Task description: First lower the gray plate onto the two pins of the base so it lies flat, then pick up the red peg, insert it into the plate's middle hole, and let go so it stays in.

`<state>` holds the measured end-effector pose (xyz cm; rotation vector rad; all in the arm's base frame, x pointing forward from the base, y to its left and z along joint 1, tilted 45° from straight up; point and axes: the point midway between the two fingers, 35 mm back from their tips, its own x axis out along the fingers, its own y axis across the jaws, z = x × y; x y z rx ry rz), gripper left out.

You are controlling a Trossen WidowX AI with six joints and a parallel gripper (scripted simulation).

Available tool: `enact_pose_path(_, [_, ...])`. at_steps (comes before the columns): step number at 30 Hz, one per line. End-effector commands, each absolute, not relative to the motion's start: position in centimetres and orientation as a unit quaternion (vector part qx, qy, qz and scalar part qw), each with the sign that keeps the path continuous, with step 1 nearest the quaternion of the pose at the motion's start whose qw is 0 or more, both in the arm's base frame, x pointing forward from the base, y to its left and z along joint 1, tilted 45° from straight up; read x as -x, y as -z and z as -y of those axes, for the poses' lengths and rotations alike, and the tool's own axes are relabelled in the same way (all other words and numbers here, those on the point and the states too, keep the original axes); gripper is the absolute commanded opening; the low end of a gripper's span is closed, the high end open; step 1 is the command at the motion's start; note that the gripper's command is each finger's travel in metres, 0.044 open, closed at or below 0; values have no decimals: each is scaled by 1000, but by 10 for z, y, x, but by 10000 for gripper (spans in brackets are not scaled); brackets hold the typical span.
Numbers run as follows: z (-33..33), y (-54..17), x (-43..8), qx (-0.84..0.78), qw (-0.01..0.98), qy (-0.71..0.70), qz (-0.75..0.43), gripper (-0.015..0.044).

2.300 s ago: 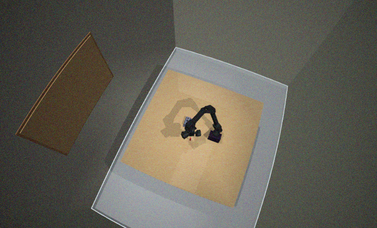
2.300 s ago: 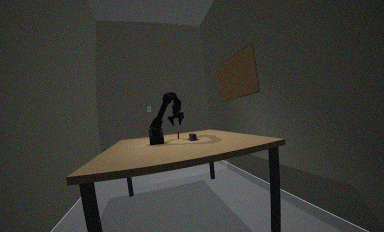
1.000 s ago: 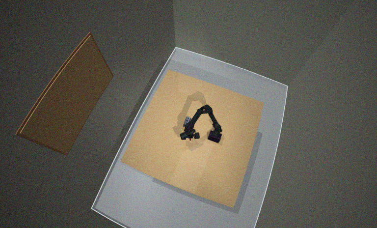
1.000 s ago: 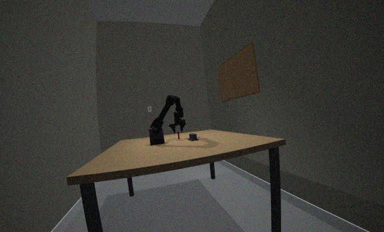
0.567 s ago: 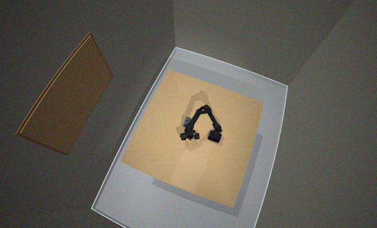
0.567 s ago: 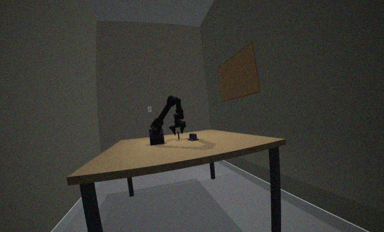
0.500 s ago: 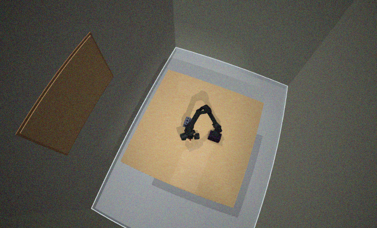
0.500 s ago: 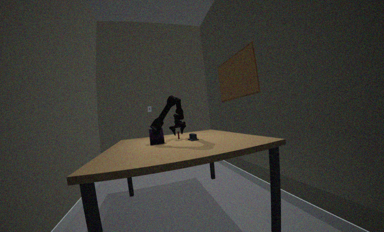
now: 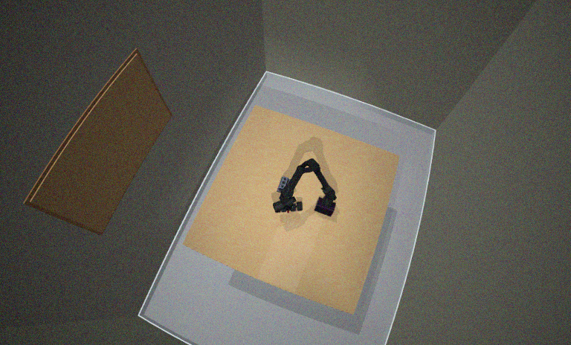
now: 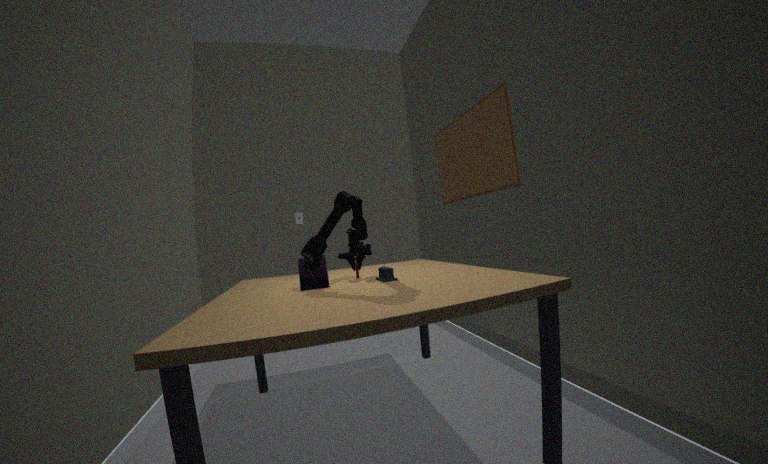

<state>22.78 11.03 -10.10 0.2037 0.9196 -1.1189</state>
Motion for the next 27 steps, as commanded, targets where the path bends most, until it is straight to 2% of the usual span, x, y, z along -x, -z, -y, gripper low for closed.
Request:
enact_pose_path(1, [-109,101,-228,-90,745,510,-420,20])
enact_pose_path(4, [-109,101,-228,-90,745,510,-420,0])
enact_pose_path(27, [-133,81,-228,-91,745,509,-422,0])
